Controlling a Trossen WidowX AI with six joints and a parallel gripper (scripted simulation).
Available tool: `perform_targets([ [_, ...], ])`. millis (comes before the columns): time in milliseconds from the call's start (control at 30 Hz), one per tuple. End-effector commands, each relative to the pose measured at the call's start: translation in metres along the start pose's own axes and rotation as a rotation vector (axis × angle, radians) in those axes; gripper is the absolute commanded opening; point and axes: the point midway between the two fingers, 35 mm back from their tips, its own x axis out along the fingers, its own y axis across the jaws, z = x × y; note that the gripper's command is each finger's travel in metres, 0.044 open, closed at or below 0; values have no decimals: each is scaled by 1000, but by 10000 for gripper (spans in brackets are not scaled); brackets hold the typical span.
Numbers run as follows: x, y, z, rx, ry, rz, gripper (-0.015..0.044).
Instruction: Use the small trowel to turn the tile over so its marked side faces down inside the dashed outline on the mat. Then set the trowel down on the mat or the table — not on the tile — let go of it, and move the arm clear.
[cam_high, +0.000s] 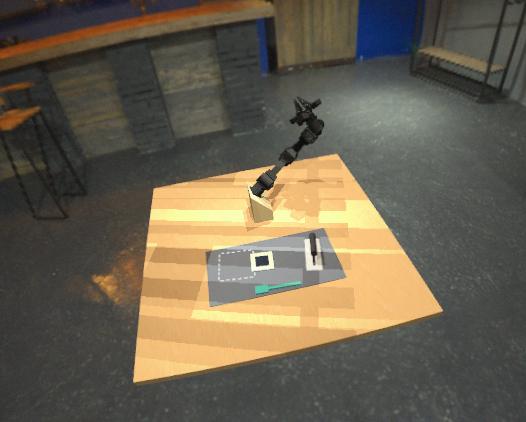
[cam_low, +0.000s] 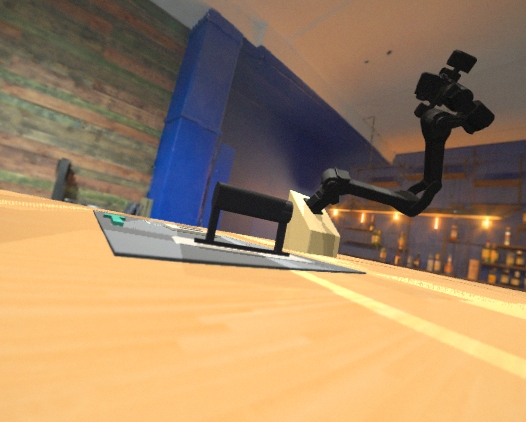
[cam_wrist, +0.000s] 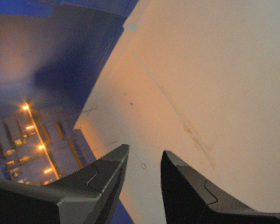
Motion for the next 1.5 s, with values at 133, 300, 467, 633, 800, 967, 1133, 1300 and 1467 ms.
perform_targets([
  [133, 0, 0, 0, 0, 0, 0, 21],
  [300, 0, 0, 0, 0, 0, 0, 0],
  [467, 0, 0, 0, 0, 0, 0, 0],
  [633, 0, 0, 0, 0, 0, 0, 0],
  [800, 0, 0, 0, 0, 0, 0, 126],
  [967, 1, -15, 11, -105, -12, -52, 258],
  [1133, 2, -36, 29, -252, -27, -131, 270],
  [1300, -1, -53, 37, -320, -1, -217, 270],
  [1467, -3, -70, 54, -440, -7, -291, 270],
])
